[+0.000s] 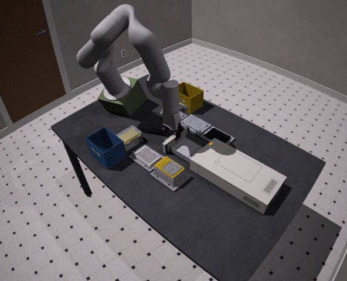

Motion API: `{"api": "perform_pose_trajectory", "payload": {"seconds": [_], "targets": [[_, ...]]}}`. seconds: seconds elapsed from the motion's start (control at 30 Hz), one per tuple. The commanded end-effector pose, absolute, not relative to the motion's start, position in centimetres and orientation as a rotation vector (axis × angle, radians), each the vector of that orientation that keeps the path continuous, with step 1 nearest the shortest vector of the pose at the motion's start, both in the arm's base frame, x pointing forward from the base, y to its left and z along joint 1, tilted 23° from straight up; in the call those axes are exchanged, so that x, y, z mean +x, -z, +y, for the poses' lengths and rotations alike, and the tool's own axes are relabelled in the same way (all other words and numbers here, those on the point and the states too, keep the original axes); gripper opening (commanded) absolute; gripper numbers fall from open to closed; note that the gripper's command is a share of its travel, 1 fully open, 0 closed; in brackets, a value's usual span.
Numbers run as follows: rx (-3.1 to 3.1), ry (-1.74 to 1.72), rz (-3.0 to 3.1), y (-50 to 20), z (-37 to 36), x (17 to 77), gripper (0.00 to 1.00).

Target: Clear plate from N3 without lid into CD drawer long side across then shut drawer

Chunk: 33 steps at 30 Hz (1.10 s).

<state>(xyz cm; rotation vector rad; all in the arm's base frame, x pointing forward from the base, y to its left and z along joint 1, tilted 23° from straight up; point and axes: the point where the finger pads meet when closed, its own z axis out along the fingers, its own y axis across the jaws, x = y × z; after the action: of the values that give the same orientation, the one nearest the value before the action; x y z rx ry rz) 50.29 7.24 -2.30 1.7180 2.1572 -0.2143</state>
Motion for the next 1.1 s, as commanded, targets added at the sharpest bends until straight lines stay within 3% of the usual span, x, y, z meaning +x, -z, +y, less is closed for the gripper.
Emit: {"api": "perform_pose_trajectory", "payload": {"seconds": [0.0,1.07], "targets": [[1.718,0.213,2.157,2.25,7.28,50.34,0.88],[1.717,0.213,2.157,2.16,7.47,51.10,0.88]]}}
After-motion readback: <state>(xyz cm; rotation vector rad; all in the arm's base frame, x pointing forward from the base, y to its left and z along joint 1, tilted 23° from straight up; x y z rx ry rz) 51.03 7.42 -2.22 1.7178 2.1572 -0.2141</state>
